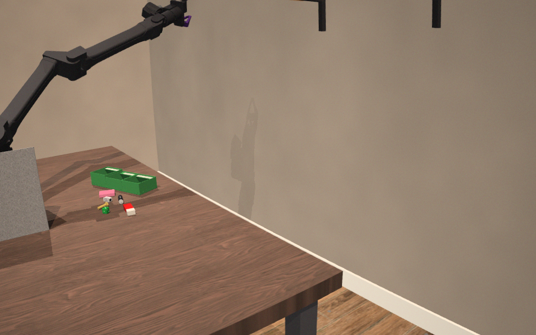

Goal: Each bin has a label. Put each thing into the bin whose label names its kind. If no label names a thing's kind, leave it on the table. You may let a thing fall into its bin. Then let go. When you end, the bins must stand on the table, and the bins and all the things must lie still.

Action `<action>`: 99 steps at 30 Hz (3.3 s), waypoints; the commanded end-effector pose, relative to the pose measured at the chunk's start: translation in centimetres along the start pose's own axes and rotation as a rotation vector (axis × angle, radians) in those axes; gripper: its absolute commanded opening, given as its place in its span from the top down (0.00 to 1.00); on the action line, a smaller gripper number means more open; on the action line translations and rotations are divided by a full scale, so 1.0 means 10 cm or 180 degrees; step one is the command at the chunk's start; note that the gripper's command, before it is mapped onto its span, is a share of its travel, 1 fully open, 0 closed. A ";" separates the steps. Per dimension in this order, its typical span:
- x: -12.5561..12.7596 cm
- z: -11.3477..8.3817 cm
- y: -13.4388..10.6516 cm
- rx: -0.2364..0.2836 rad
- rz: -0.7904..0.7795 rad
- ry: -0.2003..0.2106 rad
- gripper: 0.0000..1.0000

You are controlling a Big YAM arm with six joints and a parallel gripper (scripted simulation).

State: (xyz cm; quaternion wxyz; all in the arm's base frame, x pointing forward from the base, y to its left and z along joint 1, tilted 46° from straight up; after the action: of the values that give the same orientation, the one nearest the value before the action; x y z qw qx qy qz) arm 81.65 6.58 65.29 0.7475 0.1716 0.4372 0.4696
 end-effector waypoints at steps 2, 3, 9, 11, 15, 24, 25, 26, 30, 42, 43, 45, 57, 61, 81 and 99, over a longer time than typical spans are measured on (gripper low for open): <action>-0.10 0.00 0.04 -0.0016 -0.0015 -0.0036 0.00; -0.10 0.00 0.04 -0.0016 -0.0015 -0.0036 0.00; -0.10 0.00 0.04 -0.0016 -0.0015 -0.0036 0.00; -0.10 0.00 0.04 -0.0016 -0.0015 -0.0036 0.00; -0.10 0.00 0.04 -0.0016 -0.0015 -0.0036 0.00; -0.01 0.00 0.00 0.0000 0.0000 -0.0002 0.92; -0.01 0.00 0.00 0.0000 0.0000 -0.0002 0.92; -0.01 0.00 0.00 0.0000 0.0000 -0.0002 0.92; -0.01 0.00 0.00 0.0000 0.0000 -0.0002 0.92; -0.01 0.00 0.00 0.0000 0.0000 -0.0002 0.92; -0.01 0.00 0.00 0.0000 0.0000 -0.0002 0.92; -0.01 0.00 0.00 0.0000 0.0000 -0.0002 0.92; 0.40 -0.17 0.17 -0.0084 0.0002 -0.0055 0.92; 0.70 -0.29 0.16 -0.0085 0.0006 -0.0060 0.92; 2.31 -0.87 -0.22 0.0023 0.0016 0.0012 0.92; 3.42 -1.24 -0.10 -0.0081 0.0053 -0.0094 0.92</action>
State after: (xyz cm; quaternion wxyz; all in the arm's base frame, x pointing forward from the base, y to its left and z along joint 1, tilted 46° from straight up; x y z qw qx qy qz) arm 79.10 31.72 38.37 0.7381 0.1829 0.4505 0.4678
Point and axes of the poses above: the point where the finger pads meet when closed, its own z axis out along the fingers, its own x axis across the jaws, y = z × x, the point moved 5 cm from there along -z, back along the fingers, and after that the axes turned 13 degrees about -z, right-handed, at the moved point
